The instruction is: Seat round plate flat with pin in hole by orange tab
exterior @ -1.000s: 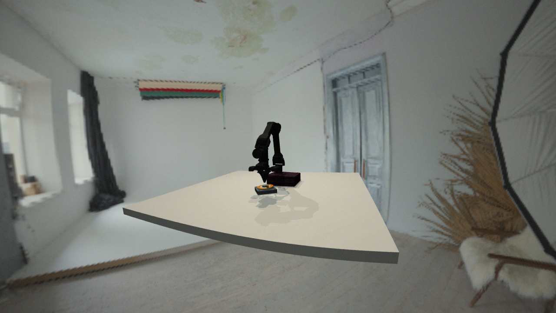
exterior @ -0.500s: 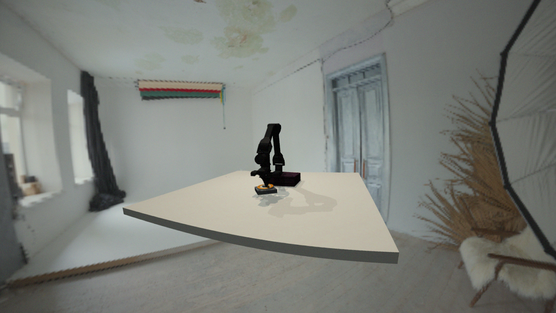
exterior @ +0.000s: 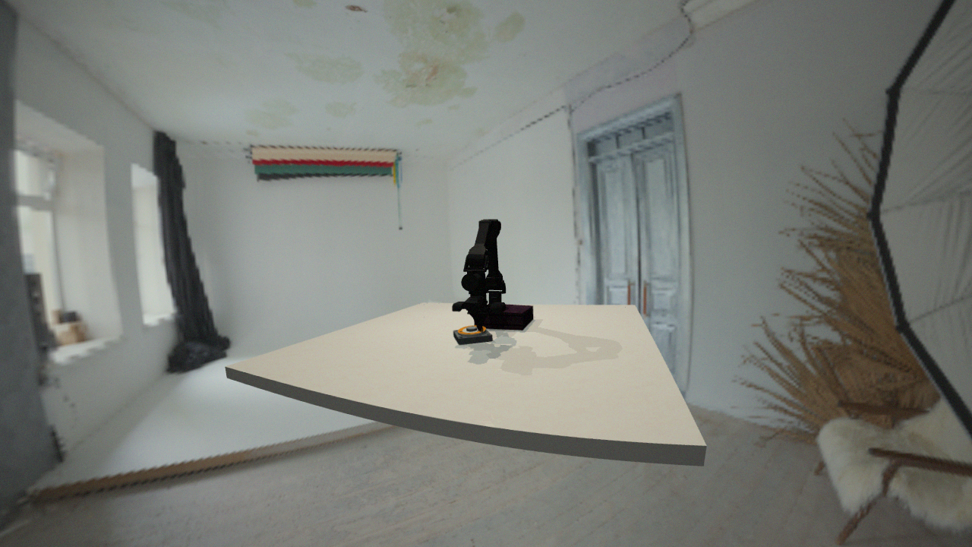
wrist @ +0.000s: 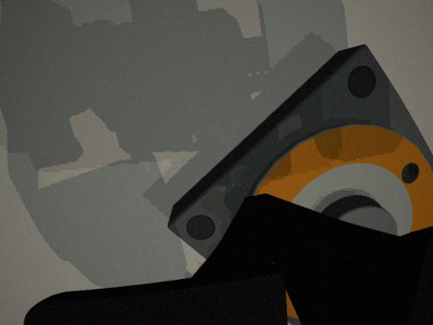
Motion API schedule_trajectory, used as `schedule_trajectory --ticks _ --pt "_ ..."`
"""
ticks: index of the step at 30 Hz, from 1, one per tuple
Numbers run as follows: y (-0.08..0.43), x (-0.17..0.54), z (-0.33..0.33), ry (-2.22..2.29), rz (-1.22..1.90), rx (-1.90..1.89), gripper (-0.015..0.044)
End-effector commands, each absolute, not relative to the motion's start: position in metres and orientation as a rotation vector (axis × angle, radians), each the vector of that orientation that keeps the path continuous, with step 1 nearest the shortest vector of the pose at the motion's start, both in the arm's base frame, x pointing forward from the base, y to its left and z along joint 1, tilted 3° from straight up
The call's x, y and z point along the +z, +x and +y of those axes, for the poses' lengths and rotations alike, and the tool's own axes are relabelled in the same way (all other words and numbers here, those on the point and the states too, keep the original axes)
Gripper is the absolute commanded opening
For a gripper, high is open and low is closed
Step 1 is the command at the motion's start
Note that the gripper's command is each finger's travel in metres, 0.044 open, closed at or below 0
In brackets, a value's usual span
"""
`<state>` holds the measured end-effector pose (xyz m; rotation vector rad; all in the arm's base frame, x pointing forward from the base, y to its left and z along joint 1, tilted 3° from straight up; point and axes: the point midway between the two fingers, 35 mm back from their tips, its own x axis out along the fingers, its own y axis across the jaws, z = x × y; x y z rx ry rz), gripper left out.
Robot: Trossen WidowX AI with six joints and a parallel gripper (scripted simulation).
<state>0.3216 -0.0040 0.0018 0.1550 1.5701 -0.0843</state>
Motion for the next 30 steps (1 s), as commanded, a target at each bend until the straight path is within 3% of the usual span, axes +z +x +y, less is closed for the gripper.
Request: schedule_trajectory --ticks 1,30 --pt "0.316 0.003 0.0 0.159 1.571 -0.085 0.0" --pt "0.284 0.006 0.009 0.16 1.574 -0.084 0.0"
